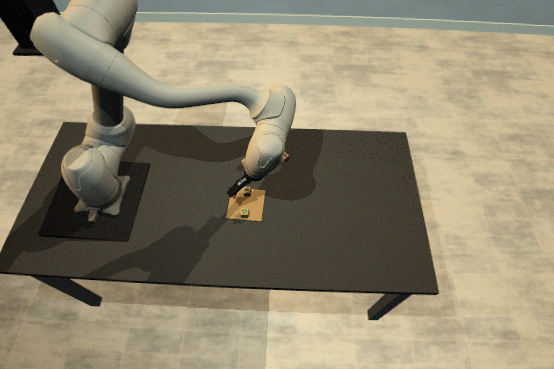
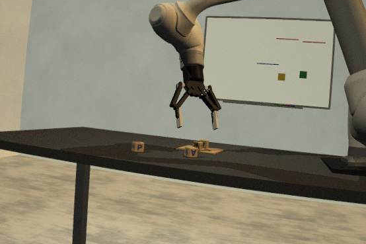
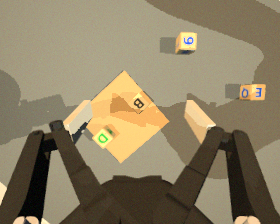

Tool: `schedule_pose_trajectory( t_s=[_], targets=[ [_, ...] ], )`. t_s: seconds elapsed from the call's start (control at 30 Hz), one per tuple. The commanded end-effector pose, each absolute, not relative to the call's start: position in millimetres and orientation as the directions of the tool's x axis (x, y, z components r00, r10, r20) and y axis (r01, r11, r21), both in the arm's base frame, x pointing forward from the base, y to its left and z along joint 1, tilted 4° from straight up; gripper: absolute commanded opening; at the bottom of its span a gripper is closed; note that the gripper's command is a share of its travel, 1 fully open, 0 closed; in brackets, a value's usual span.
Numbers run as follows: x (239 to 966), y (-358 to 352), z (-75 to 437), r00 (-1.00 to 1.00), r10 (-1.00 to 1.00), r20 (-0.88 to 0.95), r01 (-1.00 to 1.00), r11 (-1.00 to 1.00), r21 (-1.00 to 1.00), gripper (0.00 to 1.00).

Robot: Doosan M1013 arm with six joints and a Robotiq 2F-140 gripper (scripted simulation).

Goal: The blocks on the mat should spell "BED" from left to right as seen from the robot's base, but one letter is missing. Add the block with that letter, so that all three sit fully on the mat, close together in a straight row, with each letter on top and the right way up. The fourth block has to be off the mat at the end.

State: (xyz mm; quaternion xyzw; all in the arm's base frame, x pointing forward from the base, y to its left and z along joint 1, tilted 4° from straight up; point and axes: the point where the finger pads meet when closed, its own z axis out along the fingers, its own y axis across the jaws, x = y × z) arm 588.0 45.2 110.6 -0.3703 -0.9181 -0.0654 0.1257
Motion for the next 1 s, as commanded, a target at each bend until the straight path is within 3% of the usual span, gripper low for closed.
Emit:
schedule_pose_trajectory(
  t_s=[0.0,0.57,0.77,0.97],
  targets=[
    [588.0,45.3,110.7,-0.694,0.663,0.279,0.696,0.717,0.027,1.0],
    [588.1,44.2,110.7,-0.694,0.663,0.279,0.696,0.717,0.027,1.0],
    [588.4,-43.9,112.8,-0.695,0.663,0.278,0.696,0.717,0.027,1.0],
    [587.9,-51.2,113.0,-0.695,0.663,0.278,0.696,0.717,0.027,1.0]
  ],
)
